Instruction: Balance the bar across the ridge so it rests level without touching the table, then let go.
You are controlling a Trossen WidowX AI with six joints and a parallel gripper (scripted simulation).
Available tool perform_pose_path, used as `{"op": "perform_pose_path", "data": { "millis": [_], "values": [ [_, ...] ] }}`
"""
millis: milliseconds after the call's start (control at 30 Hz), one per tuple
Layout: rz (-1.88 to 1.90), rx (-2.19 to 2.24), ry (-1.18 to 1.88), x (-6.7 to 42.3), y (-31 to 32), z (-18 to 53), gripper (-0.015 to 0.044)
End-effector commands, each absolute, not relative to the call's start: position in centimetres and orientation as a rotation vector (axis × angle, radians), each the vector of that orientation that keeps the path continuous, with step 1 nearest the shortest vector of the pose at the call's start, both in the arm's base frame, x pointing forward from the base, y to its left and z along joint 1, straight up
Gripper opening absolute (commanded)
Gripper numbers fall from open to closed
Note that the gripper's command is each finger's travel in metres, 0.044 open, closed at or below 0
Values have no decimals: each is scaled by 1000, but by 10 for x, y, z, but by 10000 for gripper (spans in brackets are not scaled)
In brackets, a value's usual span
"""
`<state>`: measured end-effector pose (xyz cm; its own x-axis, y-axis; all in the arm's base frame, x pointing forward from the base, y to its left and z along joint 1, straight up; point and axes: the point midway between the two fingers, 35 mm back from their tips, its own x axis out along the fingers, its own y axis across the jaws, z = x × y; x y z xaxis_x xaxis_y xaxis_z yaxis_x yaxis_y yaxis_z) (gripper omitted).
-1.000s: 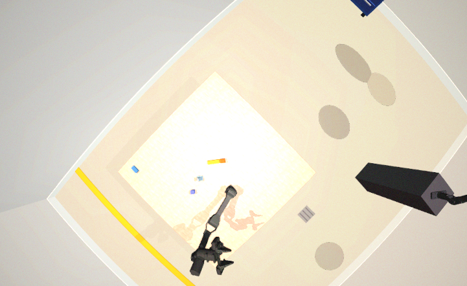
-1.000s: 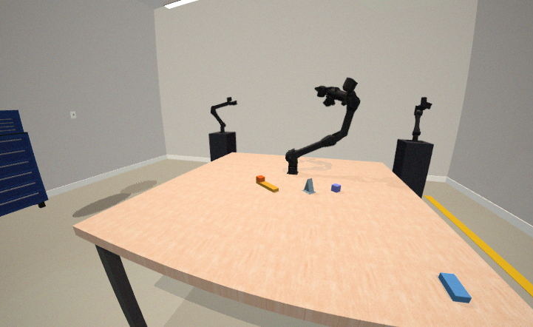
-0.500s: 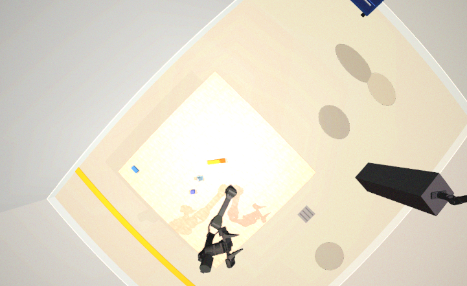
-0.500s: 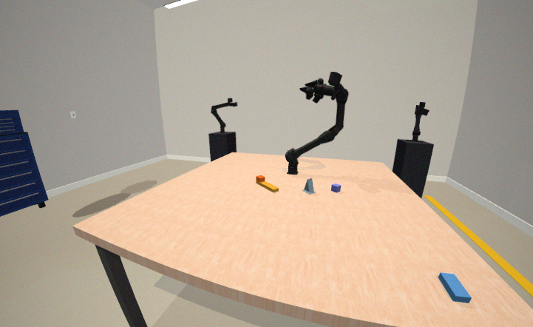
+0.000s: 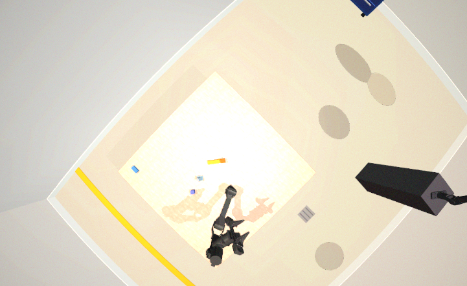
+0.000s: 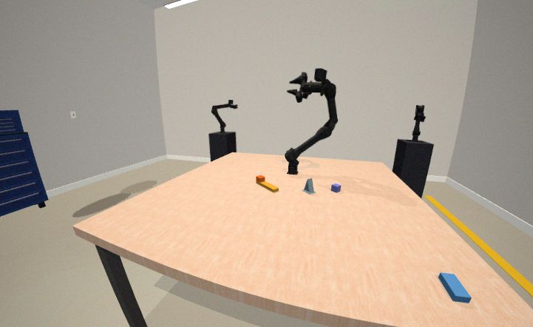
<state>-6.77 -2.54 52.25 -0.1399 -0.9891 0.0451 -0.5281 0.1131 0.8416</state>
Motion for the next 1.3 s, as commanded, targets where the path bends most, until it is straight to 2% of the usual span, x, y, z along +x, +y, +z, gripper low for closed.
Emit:
{"op": "perform_pose_path", "data": {
  "millis": [0,633,1267],
  "values": [
    [-1045,1468,-1565,-52,-52,516,315],
    [-1347,1256,-746,17,-133,480,315],
    [-1303,903,40,97,-179,423,315]
  ]
}}
